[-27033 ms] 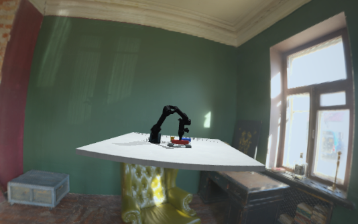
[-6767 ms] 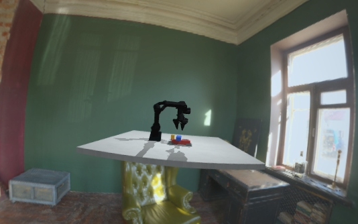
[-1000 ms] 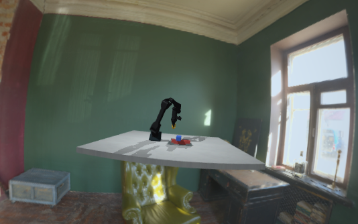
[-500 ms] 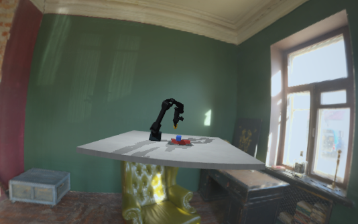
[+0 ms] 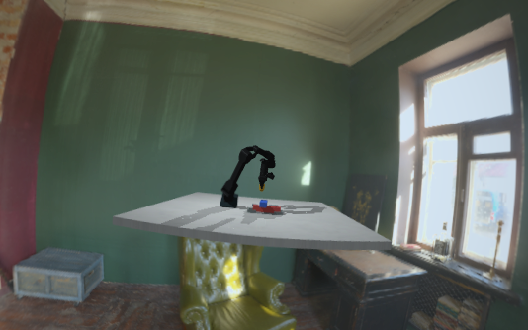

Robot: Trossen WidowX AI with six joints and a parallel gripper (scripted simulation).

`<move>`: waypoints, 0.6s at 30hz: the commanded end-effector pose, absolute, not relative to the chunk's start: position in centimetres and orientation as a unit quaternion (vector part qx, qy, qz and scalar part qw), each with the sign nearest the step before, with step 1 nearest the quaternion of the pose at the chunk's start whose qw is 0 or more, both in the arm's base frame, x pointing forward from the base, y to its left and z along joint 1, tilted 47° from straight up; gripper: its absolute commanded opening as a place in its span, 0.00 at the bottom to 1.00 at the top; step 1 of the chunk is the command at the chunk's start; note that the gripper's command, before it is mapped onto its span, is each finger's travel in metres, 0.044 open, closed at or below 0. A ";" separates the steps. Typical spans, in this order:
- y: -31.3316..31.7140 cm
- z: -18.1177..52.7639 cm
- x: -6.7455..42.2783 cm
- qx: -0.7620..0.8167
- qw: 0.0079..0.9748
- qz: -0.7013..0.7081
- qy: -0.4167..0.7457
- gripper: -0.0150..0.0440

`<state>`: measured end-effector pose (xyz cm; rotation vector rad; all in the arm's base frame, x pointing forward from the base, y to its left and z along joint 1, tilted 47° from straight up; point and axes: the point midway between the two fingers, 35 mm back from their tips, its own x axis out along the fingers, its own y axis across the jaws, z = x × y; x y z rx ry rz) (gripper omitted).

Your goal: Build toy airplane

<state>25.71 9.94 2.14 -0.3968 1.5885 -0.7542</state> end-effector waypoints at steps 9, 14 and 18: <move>7.8 3.6 27.7 -0.163 0.630 -0.324 0.687 0.25; 6.8 4.3 28.5 -0.164 0.632 -0.322 0.685 0.25; 6.0 4.8 29.0 -0.164 0.634 -0.321 0.684 0.25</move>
